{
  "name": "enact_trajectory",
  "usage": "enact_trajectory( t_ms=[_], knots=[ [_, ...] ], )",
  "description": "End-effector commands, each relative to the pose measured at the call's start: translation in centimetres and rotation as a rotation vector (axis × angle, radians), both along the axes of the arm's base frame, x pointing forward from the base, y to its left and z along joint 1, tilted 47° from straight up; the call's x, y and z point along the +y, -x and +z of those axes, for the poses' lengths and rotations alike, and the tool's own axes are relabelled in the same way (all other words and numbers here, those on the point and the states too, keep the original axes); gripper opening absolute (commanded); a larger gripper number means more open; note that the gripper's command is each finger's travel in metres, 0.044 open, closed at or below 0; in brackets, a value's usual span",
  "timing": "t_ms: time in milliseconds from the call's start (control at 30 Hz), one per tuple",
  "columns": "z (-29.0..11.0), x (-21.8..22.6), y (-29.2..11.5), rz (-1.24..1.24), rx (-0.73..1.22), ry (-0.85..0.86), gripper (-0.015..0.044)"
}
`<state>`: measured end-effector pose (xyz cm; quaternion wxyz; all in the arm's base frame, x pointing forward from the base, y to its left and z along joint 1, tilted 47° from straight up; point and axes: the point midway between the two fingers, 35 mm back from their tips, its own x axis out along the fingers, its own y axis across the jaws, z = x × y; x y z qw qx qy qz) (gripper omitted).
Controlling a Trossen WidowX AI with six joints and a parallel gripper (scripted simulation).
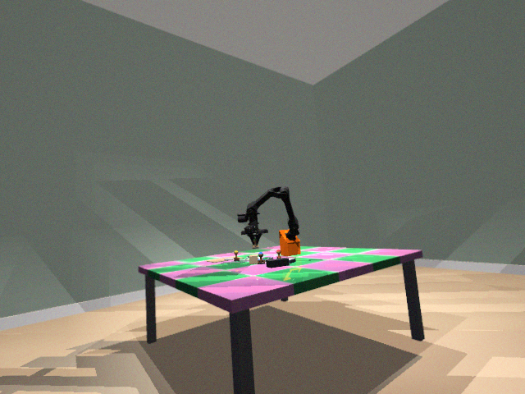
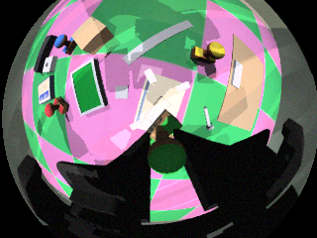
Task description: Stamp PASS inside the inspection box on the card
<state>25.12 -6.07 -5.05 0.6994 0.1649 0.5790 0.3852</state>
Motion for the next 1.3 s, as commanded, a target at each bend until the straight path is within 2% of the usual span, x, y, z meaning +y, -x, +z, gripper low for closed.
enact_trajectory(
  t_ms=[0, 1267],
  knots=[
    [-0.2, -0.1, -0.1, 0.005, -0.01, 0.005, 0.0],
    [-2.0, 1.7, -0.4, 0.002, -0.013, 0.006, 0.0]
  ],
)
